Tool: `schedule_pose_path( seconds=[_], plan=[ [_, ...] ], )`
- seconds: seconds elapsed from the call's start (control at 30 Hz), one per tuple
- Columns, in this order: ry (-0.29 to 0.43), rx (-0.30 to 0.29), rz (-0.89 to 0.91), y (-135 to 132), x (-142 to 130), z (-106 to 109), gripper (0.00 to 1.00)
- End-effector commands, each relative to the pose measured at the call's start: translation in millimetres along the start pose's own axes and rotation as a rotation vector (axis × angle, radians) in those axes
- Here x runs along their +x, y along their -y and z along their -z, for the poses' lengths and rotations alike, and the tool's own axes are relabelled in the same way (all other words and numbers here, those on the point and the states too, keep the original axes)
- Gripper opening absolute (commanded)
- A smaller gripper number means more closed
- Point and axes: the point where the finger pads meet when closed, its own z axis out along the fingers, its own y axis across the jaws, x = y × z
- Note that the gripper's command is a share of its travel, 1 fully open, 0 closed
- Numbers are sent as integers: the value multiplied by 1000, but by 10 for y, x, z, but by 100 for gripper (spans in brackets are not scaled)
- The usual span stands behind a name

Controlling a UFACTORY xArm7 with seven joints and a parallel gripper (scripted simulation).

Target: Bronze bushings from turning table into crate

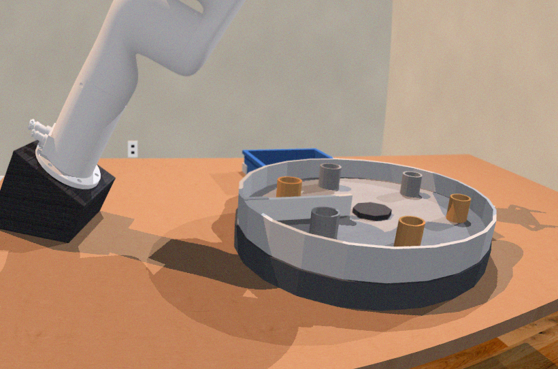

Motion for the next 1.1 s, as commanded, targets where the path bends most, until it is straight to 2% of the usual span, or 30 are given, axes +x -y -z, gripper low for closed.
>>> schedule_pose_path(
  seconds=[0.0,0.67,0.77,0.87,1.03,1.07],
  plan=[
    [0,-3,-1,-11,4,-9,100],
    [-2,11,-1,34,6,4,100],
    [-11,65,0,208,14,60,100],
    [-26,178,3,567,22,199,100],
    [-41,327,12,1021,11,426,100],
    [-41,327,12,1021,11,426,100]
  ],
)
